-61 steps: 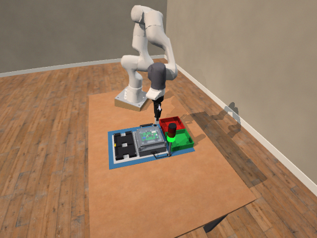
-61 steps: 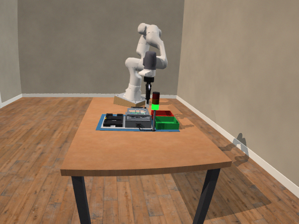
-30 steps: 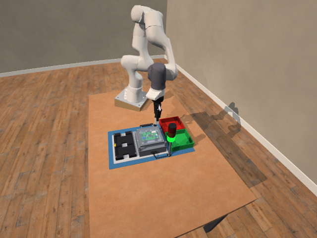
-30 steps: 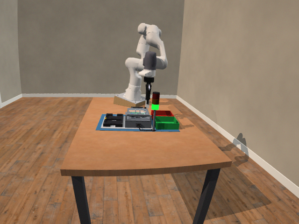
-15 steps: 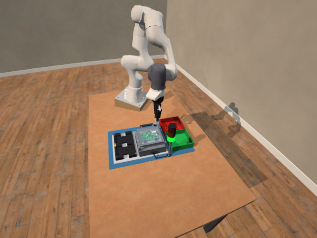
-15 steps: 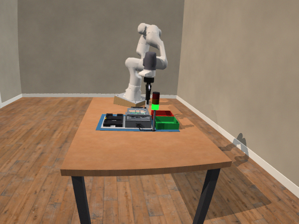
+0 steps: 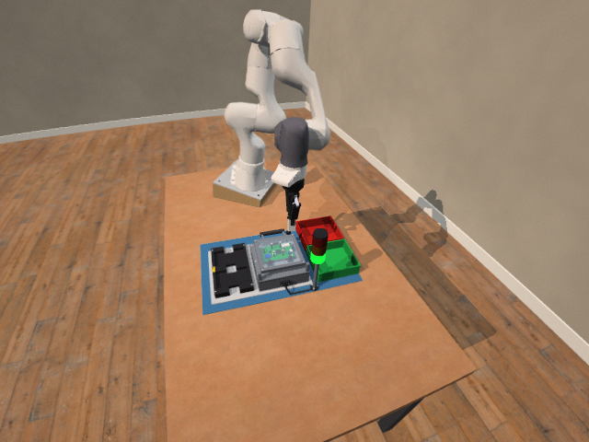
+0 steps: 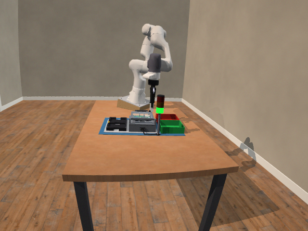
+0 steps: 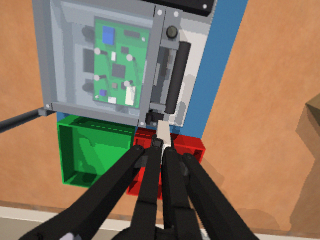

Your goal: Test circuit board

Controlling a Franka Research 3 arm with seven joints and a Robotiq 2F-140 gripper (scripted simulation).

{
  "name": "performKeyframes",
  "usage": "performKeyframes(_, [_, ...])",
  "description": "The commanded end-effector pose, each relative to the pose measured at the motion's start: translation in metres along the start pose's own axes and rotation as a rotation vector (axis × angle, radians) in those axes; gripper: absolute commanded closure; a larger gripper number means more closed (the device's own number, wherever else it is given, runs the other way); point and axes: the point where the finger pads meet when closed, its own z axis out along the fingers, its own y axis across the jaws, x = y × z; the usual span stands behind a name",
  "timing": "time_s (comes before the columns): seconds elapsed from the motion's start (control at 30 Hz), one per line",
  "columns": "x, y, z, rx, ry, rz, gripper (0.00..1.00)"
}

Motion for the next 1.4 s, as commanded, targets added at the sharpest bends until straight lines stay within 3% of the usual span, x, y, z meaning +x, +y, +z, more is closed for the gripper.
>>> performKeyframes(0.0, [-0.0010, 0.0003, 0.0014, 0.000, -0.001, 0.003, 1.00])
performKeyframes(1.37, [-0.0010, 0.0004, 0.0043, 0.000, -0.001, 0.003, 1.00])
